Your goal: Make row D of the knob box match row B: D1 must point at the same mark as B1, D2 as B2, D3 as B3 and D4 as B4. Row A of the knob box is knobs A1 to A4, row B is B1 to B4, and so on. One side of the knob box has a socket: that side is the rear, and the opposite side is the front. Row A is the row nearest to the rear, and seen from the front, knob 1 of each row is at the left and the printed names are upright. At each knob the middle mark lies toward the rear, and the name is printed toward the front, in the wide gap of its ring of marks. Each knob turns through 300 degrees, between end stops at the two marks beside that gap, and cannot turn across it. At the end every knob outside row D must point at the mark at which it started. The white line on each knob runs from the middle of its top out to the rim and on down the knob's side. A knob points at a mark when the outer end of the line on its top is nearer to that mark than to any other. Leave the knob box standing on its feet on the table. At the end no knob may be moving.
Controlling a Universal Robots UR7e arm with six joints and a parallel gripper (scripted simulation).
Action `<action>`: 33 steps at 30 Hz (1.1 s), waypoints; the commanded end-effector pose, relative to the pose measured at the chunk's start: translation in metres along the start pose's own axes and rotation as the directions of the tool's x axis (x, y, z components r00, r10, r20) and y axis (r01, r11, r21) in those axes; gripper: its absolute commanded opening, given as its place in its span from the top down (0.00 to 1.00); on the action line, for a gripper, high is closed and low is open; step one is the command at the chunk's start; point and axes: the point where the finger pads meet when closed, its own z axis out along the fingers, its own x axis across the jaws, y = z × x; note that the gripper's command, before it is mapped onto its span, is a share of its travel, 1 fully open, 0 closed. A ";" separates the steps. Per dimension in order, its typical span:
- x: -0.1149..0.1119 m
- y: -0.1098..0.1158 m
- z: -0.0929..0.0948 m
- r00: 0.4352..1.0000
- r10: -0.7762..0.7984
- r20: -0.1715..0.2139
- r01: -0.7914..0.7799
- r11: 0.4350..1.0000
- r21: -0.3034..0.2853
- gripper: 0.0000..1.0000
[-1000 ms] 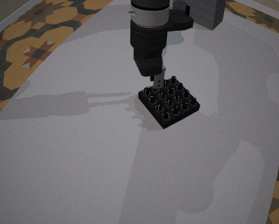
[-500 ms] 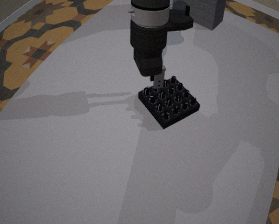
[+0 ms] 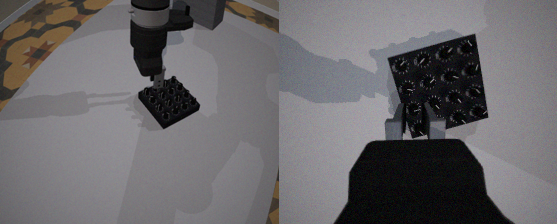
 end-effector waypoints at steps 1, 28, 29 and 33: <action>0.000 0.000 0.000 1.000 0.000 -0.001 0.000 1.000 -0.001 0.54; 0.000 0.000 0.013 1.000 0.000 -0.001 0.000 1.000 -0.001 0.54; 0.000 0.000 0.013 1.000 0.000 -0.001 0.000 1.000 -0.001 0.54; 0.000 0.000 0.014 1.000 0.000 -0.001 0.000 1.000 -0.001 0.54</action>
